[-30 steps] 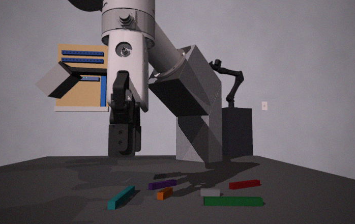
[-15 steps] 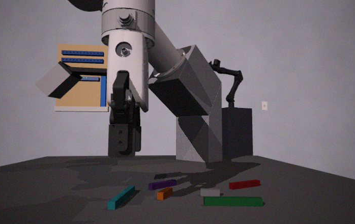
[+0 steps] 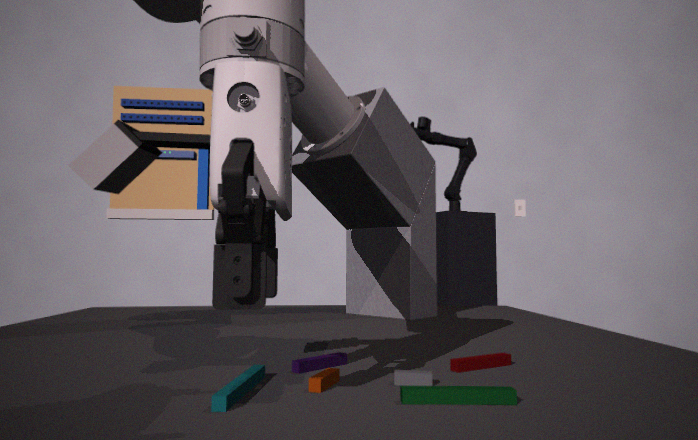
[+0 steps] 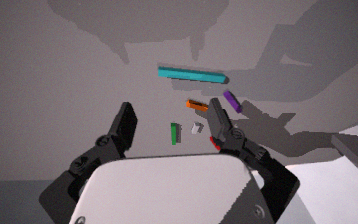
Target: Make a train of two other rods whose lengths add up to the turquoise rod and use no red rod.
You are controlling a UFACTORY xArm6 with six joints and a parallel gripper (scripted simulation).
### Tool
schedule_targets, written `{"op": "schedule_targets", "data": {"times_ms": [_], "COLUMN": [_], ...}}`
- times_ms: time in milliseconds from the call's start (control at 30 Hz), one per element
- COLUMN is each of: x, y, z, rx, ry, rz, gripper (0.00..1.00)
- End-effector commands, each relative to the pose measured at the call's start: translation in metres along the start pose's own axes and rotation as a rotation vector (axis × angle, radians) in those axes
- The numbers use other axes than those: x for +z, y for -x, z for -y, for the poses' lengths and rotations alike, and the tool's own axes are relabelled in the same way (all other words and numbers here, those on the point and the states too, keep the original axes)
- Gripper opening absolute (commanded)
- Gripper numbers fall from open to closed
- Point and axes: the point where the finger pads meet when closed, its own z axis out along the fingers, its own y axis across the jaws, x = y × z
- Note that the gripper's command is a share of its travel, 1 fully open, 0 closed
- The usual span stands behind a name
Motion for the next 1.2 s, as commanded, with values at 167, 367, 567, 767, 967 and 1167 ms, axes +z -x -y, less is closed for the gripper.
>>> {"op": "schedule_targets", "data": {"times_ms": [167,367,567,767,967,1167], "x": [-0.001,-0.001,-0.001,-0.001,-0.001,0.002], "y": [0.000,0.000,0.000,0.000,0.000,0.016], "z": [0.001,0.001,0.001,0.001,0.001,-0.005], "rx": [0.000,0.000,0.000,0.000,0.000,-0.122], "ry": [-0.002,-0.002,-0.002,-0.002,-0.002,0.006], "rz": [0.001,0.001,0.001,0.001,0.001,0.007], "gripper": [1.00,1.00,1.00,1.00,1.00,1.00]}}
